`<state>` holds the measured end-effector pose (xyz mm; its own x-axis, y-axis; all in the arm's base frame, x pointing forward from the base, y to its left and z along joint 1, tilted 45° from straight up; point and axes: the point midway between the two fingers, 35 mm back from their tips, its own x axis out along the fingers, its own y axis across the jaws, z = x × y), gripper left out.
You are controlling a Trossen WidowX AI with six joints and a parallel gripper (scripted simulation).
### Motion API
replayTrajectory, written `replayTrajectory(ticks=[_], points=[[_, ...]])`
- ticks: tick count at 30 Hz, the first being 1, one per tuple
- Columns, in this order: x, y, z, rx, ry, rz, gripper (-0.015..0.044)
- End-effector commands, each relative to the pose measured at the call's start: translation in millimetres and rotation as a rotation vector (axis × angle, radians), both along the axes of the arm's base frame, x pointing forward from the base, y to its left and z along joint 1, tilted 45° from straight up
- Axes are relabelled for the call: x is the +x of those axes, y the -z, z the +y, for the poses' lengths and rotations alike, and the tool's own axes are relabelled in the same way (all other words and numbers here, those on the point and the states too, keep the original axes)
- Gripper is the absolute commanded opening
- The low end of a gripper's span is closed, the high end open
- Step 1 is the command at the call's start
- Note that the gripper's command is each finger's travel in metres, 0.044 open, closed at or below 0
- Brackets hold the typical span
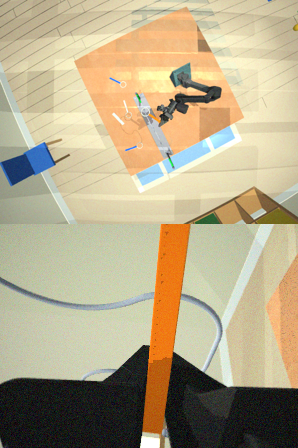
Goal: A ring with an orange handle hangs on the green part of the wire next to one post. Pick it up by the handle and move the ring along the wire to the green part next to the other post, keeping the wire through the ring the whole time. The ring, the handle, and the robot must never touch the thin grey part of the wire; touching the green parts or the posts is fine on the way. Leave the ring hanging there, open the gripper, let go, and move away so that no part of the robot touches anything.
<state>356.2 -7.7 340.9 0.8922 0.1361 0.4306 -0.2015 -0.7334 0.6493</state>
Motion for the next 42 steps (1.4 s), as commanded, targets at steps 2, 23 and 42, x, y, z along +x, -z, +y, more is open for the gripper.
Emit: replayTrajectory(ticks=[2, 23, 42], points=[[1, 16, 13, -0.129, 0.0, 0.014, -0.015], [16, 85, 48, -0.62, 0.079, 0.111, -0.015], [16, 161, 42, -1.088, 0.09, 0.149, -0.015]])
